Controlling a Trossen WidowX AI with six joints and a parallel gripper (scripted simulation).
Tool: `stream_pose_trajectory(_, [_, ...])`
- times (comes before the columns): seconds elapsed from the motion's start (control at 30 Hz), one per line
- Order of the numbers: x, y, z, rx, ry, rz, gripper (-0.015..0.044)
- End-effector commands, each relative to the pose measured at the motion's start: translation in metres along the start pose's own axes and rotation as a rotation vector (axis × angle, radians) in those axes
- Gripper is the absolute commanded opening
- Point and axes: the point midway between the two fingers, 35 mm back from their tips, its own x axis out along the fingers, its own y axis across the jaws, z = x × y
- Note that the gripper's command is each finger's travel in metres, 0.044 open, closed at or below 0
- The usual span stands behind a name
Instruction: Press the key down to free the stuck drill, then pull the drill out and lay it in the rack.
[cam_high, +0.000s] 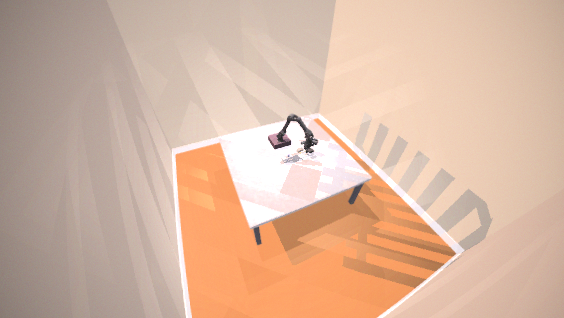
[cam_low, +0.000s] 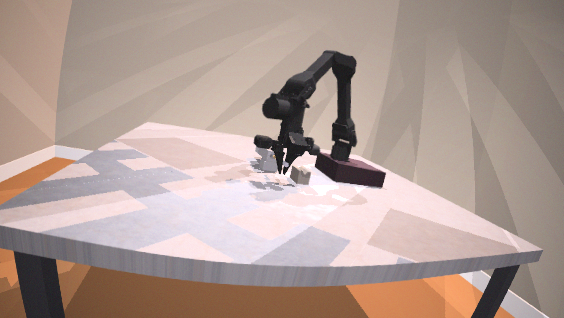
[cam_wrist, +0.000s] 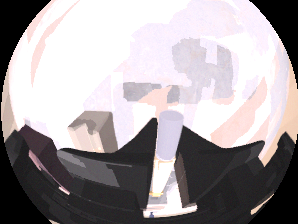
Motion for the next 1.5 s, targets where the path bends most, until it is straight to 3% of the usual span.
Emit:
stream_pose_trajectory(0.0, [-0.003,0.000,0.000,0.004,-0.004,-0.003,0.0000])
stream_pose_trajectory(1.47, [-0.018,0.001,-0.003,0.004,-0.003,-0.003,0.0000])
